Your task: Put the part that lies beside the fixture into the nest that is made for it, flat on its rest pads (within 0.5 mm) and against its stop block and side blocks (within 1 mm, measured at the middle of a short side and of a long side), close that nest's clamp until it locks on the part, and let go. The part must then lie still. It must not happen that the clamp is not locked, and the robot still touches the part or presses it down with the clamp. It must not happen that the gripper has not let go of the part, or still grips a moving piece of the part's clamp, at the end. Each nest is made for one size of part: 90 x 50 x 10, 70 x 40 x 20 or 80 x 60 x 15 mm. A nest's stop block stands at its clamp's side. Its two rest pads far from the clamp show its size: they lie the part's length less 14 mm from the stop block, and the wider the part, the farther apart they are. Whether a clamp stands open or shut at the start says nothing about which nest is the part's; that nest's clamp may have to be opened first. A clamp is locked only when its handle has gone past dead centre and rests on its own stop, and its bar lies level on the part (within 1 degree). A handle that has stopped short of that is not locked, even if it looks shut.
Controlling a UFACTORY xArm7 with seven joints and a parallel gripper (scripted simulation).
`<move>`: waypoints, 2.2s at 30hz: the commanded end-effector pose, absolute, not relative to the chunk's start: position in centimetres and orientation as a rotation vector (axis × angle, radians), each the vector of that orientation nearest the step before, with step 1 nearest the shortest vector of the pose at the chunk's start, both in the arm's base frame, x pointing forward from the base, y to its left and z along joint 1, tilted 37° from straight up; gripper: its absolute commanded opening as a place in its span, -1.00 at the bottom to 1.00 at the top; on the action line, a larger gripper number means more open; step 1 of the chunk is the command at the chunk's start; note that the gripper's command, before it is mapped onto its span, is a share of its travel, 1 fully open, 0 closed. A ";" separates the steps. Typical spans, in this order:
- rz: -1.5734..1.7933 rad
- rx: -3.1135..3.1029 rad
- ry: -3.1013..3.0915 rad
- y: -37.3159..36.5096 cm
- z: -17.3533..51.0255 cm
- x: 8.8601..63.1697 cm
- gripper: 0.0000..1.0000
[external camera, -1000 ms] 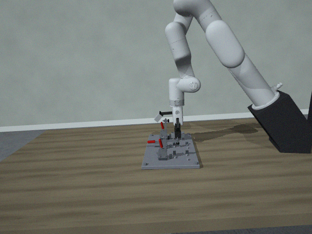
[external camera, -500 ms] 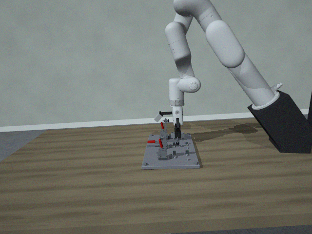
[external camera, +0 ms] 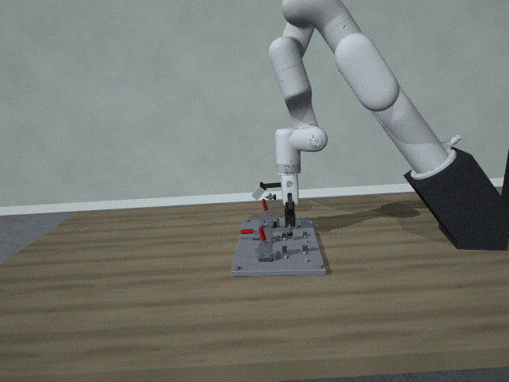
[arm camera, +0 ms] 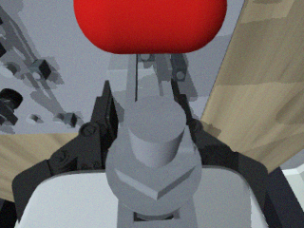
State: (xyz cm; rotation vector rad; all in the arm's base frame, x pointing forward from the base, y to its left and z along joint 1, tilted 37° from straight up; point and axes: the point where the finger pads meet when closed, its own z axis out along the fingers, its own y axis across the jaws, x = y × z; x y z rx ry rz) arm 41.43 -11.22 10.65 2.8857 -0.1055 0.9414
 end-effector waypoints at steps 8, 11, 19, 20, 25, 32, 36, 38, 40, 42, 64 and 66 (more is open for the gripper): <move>0.944 2.884 -0.106 -11.4 10.5 41.6 -1.00; 0.944 2.884 -0.106 -11.4 10.4 41.7 -1.00; 0.944 2.884 -0.106 -11.4 10.4 41.7 -1.00; 0.944 2.884 -0.106 -11.4 10.4 41.7 -1.00; 0.944 2.884 -0.106 -11.4 10.4 41.7 -1.00; 0.944 2.884 -0.106 -11.4 10.4 41.7 -1.00; 0.944 2.884 -0.106 -11.5 10.5 41.7 -1.00; 0.944 2.884 -0.106 -11.6 10.5 41.7 -1.00; 0.944 2.884 -0.106 -11.6 10.5 41.7 -1.00; 0.944 2.884 -0.106 -11.6 10.5 41.6 -1.00; 0.944 2.884 -0.106 -11.6 10.5 41.6 1.00; 0.944 2.884 -0.106 -11.6 10.5 41.6 1.00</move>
